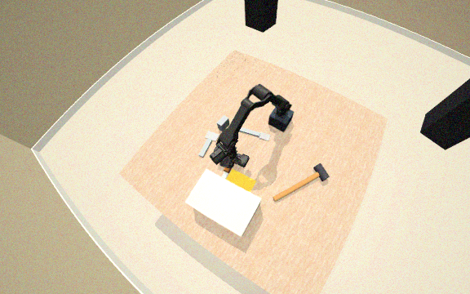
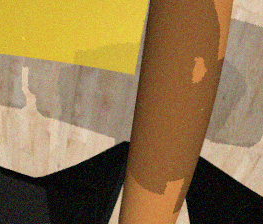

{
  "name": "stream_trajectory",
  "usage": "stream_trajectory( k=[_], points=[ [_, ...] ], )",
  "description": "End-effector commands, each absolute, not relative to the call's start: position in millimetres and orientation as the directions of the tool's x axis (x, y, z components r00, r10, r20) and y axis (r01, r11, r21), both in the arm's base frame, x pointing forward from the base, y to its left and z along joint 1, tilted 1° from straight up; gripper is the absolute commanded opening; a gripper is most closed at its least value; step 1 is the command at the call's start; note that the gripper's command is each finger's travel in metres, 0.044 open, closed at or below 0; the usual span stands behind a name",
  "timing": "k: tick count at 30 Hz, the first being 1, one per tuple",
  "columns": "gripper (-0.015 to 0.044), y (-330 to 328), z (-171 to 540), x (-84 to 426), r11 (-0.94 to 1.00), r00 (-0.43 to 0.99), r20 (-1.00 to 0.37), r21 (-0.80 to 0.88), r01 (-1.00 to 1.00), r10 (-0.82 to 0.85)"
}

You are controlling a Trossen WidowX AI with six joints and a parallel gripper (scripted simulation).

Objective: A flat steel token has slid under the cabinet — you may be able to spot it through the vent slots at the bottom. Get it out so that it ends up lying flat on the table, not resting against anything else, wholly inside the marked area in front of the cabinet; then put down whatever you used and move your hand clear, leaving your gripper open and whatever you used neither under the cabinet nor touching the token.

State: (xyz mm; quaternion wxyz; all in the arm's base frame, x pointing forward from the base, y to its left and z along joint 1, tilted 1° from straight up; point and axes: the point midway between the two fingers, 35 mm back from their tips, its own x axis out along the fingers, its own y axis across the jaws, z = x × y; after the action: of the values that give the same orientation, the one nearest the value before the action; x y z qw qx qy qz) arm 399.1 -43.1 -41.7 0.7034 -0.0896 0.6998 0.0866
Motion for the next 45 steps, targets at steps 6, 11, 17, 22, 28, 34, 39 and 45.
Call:
stream_trajectory(
  k=[6, 11, 17, 22, 28, 34, 39, 45],
  points=[
    [0.0000, -39.9, -41.3, 409.3, 0.970, 0.010, -1.000, -0.007, -0.245, -0.005],
    [0.0000, -38.5, -41.2, 413.6, 0.970, 0.010, -1.000, -0.007, -0.245, -0.004],
    [0.0000, -36.7, -41.1, 418.7, 0.970, 0.011, -1.000, -0.007, -0.245, -0.004],
    [0.0000, -35.2, -41.0, 422.8, 0.970, 0.011, -1.000, -0.007, -0.245, -0.004],
    [0.0000, -35.5, -42.6, 423.3, 0.970, 0.011, -1.000, -0.007, -0.245, -0.004],
    [0.0000, -31.3, -43.3, 422.1, 0.970, 0.011, -1.000, -0.006, -0.245, -0.004],
    [0.0000, -23.2, -44.1, 420.0, 0.970, 0.011, -1.000, -0.006, -0.245, -0.003],
    [0.0000, -16.3, -44.3, 418.2, 0.970, 0.011, -1.000, -0.005, -0.245, -0.003]
  ],
)
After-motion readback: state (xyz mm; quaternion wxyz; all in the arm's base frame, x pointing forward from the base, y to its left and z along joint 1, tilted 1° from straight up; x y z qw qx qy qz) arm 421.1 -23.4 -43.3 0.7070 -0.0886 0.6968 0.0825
